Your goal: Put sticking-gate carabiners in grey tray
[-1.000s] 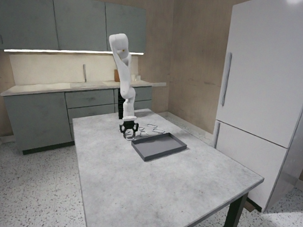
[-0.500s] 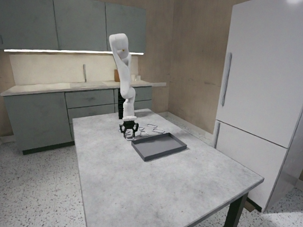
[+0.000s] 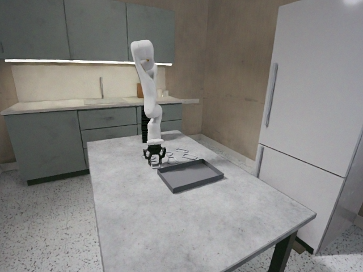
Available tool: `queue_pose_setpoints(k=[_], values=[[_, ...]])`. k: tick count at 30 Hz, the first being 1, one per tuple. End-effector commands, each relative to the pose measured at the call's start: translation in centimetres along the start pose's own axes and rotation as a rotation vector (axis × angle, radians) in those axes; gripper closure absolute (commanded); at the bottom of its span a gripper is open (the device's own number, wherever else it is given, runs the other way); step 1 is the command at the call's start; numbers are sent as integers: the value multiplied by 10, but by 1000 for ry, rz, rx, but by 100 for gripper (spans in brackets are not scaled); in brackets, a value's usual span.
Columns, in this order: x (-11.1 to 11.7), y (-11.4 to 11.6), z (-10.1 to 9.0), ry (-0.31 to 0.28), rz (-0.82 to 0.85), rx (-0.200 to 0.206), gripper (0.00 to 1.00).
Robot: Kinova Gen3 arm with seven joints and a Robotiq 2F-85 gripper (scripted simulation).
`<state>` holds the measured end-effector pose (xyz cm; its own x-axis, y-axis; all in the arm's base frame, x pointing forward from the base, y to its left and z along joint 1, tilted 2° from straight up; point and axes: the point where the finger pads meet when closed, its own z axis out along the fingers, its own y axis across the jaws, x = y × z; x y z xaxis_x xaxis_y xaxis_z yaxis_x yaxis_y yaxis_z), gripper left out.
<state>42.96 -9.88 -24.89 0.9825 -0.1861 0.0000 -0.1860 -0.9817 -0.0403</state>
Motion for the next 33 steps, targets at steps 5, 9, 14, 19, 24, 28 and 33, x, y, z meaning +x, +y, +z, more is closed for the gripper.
queue_pose_setpoints(k=[5, 9, 14, 19, 24, 28, 33], values=[[1, 0, -1, 2, 0, 0, 39], [1, 0, -1, 2, 0, 0, 39], [1, 0, -1, 2, 0, 0, 39], [1, 0, -1, 2, 0, 0, 39], [1, 0, -1, 2, 0, 0, 41], [1, 0, -1, 2, 0, 0, 41], [1, 0, -1, 2, 0, 0, 41]])
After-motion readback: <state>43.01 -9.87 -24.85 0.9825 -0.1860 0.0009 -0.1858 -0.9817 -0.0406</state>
